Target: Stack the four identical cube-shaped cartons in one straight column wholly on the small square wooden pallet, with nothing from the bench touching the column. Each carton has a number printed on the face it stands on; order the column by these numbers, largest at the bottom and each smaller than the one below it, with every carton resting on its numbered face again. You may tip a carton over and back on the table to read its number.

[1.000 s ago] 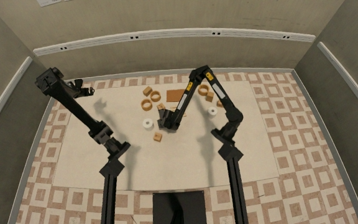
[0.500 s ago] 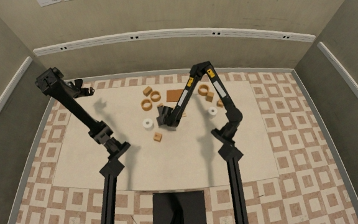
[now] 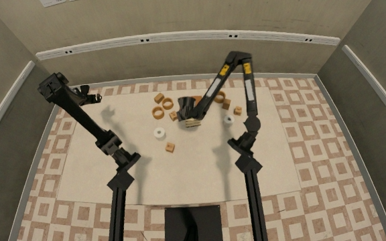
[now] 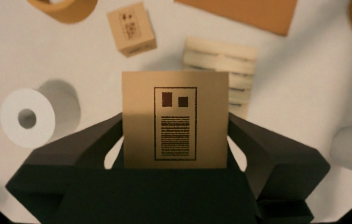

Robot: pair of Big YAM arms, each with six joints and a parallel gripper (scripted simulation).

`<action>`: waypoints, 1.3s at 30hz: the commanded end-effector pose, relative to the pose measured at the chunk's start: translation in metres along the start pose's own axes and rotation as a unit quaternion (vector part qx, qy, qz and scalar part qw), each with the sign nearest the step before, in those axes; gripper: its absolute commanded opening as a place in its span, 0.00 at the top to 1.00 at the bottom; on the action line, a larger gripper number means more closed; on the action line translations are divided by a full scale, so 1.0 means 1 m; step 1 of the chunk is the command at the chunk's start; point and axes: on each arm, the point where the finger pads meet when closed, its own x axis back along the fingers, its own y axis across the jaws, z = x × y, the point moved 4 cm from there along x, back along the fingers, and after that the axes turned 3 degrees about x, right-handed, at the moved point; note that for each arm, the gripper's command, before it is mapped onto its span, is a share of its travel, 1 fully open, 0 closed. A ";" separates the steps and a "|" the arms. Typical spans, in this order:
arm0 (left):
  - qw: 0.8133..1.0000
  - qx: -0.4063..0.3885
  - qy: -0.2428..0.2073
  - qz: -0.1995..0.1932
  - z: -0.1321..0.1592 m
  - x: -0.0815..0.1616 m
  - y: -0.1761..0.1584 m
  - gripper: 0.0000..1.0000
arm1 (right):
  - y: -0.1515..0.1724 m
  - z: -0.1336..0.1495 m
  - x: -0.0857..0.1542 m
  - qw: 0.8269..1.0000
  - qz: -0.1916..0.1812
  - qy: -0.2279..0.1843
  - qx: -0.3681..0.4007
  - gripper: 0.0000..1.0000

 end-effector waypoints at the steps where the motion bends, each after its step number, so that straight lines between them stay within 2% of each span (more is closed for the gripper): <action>1: 1.000 -0.011 -0.009 -0.003 -0.009 -0.003 0.006 0.00 | -0.016 -0.031 0.030 1.000 -0.012 -0.006 -0.019 0.50; 6: 1.000 -0.011 -0.009 -0.003 -0.009 -0.003 0.006 0.00 | -0.041 -0.053 0.057 1.000 -0.010 -0.007 -0.016 0.50; 9: 1.000 -0.011 -0.009 -0.003 -0.009 -0.003 0.006 0.00 | -0.049 -0.052 0.054 1.000 -0.003 0.002 -0.017 0.50; 11: 1.000 -0.011 -0.009 -0.003 -0.009 -0.003 0.006 0.00 | -0.051 -0.062 0.067 1.000 -0.009 -0.007 -0.014 0.50; 14: 1.000 -0.011 -0.009 -0.003 -0.009 -0.003 0.006 0.00 | -0.057 -0.068 0.074 1.000 -0.008 -0.009 -0.013 0.50; 17: 1.000 -0.011 -0.009 -0.003 -0.009 -0.003 0.006 0.00 | -0.061 -0.072 0.074 1.000 -0.006 -0.009 -0.010 0.50; 20: 1.000 -0.011 -0.009 -0.003 -0.009 -0.003 0.006 0.00 | -0.067 -0.060 0.062 1.000 0.000 0.008 -0.025 0.50; 23: 1.000 -0.011 -0.009 -0.003 -0.009 -0.003 0.006 0.00 | -0.075 -0.061 0.062 0.997 -0.020 0.004 -0.074 0.50; 25: 1.000 -0.011 -0.009 -0.003 -0.009 -0.003 0.006 0.00 | -0.075 -0.061 0.062 0.997 -0.020 0.004 -0.074 0.50; 28: 1.000 -0.011 -0.009 -0.003 -0.009 -0.003 0.006 0.00 | -0.084 -0.060 0.059 0.987 -0.076 -0.006 -0.141 0.50; 32: 1.000 -0.011 -0.009 -0.003 -0.009 -0.003 0.006 0.00 | -0.091 -0.056 0.055 0.964 -0.169 -0.021 -0.206 0.50; 37: 1.000 -0.011 -0.009 -0.003 -0.009 -0.003 0.006 0.00 | -0.100 -0.052 0.048 0.920 -0.265 -0.041 -0.286 0.50; 39: 1.000 -0.011 -0.009 -0.003 -0.009 -0.003 0.006 0.00 | -0.092 -0.042 0.045 0.902 -0.307 -0.037 -0.302 0.50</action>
